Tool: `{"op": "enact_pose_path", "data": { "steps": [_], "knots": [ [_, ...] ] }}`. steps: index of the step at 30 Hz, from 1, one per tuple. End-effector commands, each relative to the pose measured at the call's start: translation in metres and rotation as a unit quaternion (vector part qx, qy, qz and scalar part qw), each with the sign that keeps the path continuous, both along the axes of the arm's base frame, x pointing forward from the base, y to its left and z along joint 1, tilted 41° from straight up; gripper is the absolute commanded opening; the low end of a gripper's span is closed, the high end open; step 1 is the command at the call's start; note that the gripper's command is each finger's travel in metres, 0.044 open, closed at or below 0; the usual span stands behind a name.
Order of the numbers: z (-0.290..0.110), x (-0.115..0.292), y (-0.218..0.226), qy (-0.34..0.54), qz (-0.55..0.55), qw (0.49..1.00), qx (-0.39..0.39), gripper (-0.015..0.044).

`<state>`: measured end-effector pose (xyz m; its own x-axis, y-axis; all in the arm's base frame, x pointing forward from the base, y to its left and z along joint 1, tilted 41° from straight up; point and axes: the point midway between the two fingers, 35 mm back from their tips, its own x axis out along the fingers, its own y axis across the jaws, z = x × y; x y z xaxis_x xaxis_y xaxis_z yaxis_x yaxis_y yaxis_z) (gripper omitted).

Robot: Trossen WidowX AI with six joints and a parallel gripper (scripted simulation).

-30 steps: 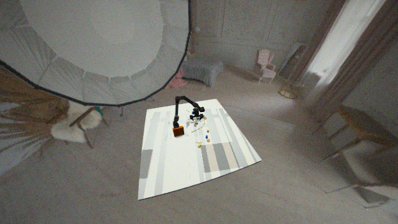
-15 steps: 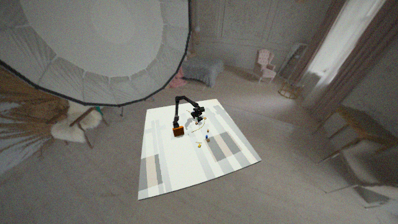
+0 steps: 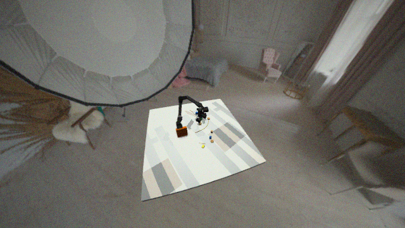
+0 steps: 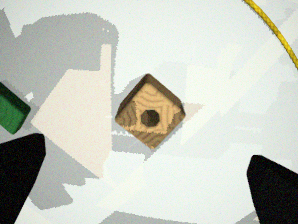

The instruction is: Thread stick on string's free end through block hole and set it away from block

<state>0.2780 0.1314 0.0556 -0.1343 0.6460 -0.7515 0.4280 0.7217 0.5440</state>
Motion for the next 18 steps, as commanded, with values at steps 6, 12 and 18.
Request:
{"op": "enact_pose_path", "data": {
  "steps": [6,12,18],
  "knots": [
    [0.0020,0.0016,-0.0051,0.190,-0.224,0.955,-0.039,0.0440],
    [0.0020,0.0016,-0.0051,0.190,-0.224,0.955,-0.039,0.0440],
    [0.0020,0.0016,-0.0051,0.190,-0.224,0.955,-0.039,0.0282]
  ]
}}
